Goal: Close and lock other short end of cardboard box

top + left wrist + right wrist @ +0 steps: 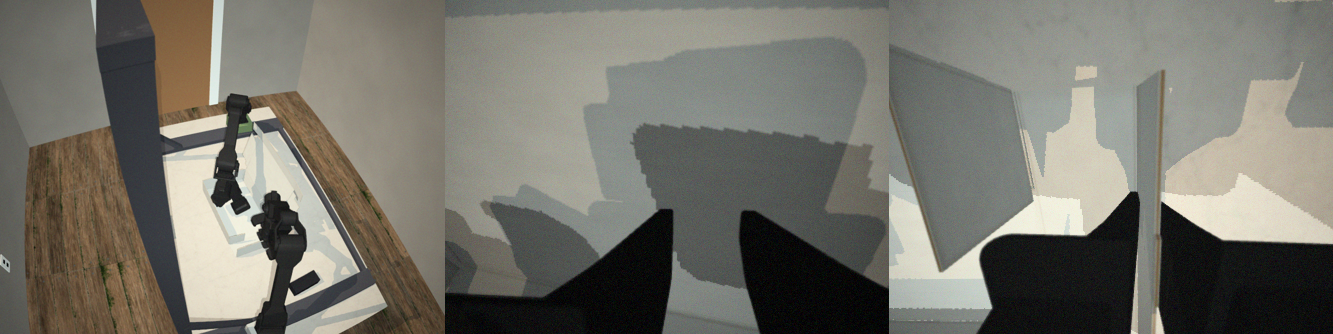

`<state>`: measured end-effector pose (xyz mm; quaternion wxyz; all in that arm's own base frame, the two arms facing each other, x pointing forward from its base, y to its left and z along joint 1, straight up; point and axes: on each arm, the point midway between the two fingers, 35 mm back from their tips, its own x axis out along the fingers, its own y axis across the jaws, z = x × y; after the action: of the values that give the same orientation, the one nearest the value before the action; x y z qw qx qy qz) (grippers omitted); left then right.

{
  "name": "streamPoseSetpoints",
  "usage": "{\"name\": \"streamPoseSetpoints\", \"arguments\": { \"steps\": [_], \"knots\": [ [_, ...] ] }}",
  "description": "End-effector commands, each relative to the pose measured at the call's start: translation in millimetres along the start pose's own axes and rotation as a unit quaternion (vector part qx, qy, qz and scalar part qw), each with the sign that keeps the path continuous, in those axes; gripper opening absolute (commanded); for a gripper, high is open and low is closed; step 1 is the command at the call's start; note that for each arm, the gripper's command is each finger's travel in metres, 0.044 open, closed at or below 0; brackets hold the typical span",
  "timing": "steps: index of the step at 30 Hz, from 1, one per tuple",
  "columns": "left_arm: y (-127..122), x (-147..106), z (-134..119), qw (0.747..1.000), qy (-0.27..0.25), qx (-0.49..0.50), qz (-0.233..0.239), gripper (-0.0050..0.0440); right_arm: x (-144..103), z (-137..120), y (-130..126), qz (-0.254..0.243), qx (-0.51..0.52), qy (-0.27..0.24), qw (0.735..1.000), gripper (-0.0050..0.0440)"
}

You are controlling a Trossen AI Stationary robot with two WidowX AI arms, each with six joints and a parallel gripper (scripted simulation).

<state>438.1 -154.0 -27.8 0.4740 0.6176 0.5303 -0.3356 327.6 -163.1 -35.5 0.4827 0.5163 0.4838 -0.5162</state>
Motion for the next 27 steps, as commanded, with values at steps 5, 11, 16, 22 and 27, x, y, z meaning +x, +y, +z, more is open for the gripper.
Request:
{"name": "streamPoseSetpoints", "arguments": {
  "steps": [5, 11, 16, 22, 27],
  "knots": [
    [-5.9, 11.4, 5.6, 1.0, -0.004, 0.005, -0.013, 0.0104, -25.4, 0.8, 8.1, 0.023, 0.005, -0.009, 1.0, 0.0003],
    [-5.9, 11.4, 5.6, 1.0, -0.004, 0.005, -0.013, 0.0104, -31.9, -1.7, 8.9, 0.023, 0.005, -0.009, 1.0, 0.0003],
    [-5.9, 11.3, 5.8, 1.0, -0.005, 0.005, -0.013, 0.0104, -34.8, -2.7, 9.6, 0.023, 0.005, -0.009, 1.0, 0.0003],
    [-5.9, 11.3, 5.8, 1.0, -0.005, 0.005, -0.013, 0.0104, -38.6, -4.0, 9.6, 0.034, 0.005, -0.009, 0.999, 0.0003],
    [-5.9, 11.3, 5.8, 1.0, -0.005, 0.005, -0.013, 0.0104, -44.0, -6.0, 7.6, 0.084, 0.005, -0.009, 0.996, 0.0003]
  ]
}}
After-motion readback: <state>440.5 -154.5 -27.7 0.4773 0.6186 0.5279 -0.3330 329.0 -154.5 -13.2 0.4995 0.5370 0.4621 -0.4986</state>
